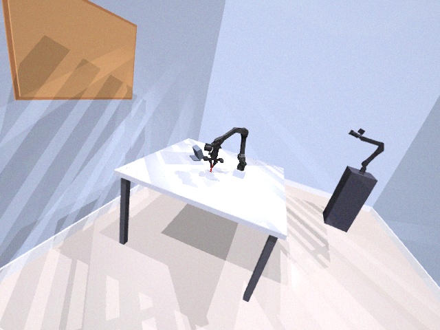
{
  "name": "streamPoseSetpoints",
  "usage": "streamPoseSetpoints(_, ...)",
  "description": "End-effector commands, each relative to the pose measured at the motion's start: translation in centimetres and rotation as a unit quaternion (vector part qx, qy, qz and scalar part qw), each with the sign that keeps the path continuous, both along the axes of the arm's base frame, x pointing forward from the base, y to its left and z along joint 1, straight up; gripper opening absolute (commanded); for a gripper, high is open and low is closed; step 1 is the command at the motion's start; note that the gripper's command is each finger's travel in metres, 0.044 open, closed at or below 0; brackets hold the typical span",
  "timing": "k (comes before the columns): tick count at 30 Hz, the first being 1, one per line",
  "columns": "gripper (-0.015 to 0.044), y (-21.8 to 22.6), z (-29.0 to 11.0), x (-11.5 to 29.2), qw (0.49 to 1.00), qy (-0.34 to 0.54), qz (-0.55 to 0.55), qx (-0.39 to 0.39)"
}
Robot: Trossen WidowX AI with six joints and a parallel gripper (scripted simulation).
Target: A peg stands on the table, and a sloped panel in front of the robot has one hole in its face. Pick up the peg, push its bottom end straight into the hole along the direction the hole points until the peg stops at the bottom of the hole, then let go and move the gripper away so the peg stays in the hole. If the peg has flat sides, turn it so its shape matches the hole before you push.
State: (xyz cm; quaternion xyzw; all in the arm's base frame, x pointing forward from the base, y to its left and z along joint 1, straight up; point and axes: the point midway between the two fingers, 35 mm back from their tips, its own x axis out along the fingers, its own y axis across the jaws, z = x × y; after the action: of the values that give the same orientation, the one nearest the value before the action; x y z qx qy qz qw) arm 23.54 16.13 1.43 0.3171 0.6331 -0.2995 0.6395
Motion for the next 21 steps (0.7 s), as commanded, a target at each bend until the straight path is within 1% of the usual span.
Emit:
streamPoseSetpoints(1, 0.0000, 0.0, 0.1, 0.0, 1.000, -0.001, 0.000, 0.000)
streamPoseSetpoints(5, 0.0000, 0.1, 1.1, 0.1, 1.000, 0.000, 0.000, 0.000)
streamPoseSetpoints(21, 0.0000, -0.3, 8.0, -0.2, 1.000, 0.003, 0.002, -0.001)
